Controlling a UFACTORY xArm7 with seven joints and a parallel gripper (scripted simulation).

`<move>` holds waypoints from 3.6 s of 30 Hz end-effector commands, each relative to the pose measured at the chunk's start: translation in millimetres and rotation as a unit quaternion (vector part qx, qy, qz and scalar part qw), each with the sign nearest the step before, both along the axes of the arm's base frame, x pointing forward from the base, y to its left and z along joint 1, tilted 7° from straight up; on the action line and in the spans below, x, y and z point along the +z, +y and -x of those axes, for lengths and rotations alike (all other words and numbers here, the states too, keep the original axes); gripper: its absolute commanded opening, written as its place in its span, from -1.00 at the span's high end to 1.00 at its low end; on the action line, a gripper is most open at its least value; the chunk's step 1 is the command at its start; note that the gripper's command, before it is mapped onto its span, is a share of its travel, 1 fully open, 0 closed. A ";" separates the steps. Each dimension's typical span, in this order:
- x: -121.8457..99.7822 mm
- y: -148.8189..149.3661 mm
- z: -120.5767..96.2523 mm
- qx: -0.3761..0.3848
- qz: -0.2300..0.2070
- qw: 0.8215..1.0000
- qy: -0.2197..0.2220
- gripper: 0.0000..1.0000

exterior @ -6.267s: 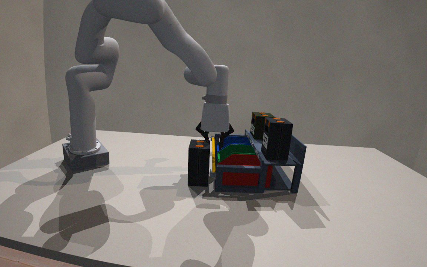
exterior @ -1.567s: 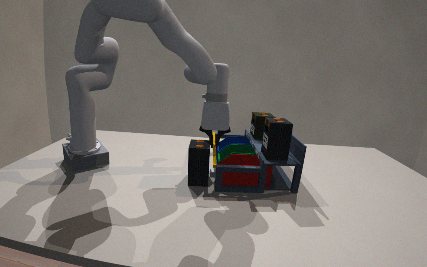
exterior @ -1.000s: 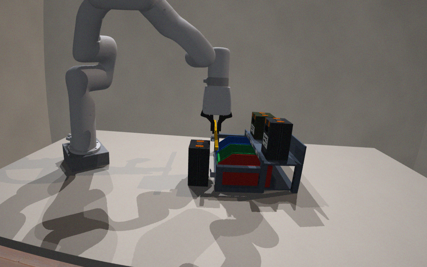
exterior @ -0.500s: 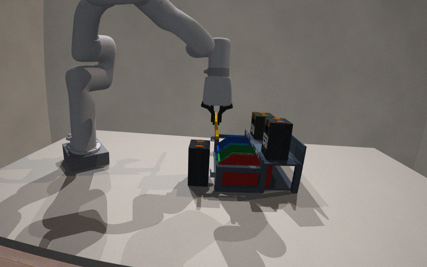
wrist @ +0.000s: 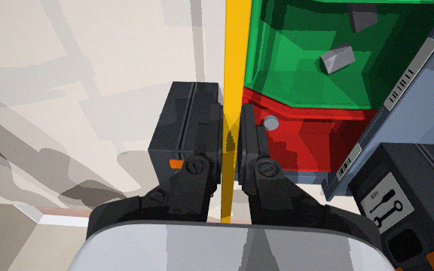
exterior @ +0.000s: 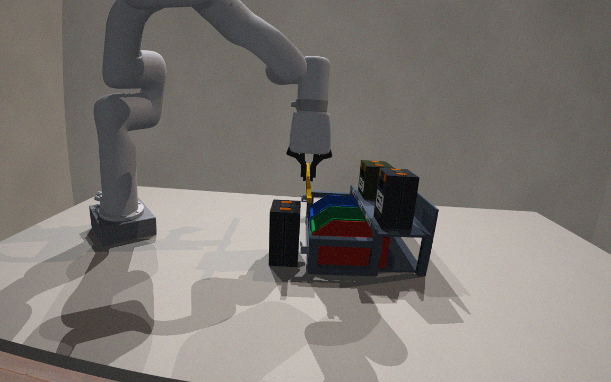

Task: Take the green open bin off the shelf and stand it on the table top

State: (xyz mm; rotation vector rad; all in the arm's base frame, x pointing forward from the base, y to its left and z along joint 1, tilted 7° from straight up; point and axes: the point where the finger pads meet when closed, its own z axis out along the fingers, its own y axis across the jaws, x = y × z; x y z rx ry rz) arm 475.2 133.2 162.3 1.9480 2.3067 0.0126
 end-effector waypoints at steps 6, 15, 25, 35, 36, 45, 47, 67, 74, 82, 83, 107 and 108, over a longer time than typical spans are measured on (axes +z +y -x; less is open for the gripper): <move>-0.4 0.6 -1.8 0.000 0.000 1.000 -0.003 1.00; -4.5 0.2 -2.1 0.000 0.000 1.000 -0.003 1.00; -5.6 0.1 -2.1 0.000 0.000 1.000 -0.003 1.00; -8.1 -0.1 -2.3 0.000 0.000 1.000 -0.003 1.00; -8.1 -0.1 -2.3 0.000 0.000 1.000 -0.003 1.00; -8.1 -0.1 -2.3 0.000 0.000 1.000 -0.003 1.00; -9.7 -2.8 13.4 0.000 0.000 1.000 -0.003 1.00; -16.0 -13.9 75.8 0.000 0.000 1.000 -0.003 1.00; -16.0 -13.9 75.8 0.000 0.000 1.000 -0.003 1.00; -18.3 -18.0 99.1 0.000 0.000 1.000 -0.003 1.00; -19.0 -19.4 106.9 0.000 0.000 1.000 -0.003 1.00; -23.7 -27.6 153.7 0.000 0.000 1.000 -0.002 1.00; -23.7 -27.6 153.7 0.000 0.000 1.000 -0.002 1.00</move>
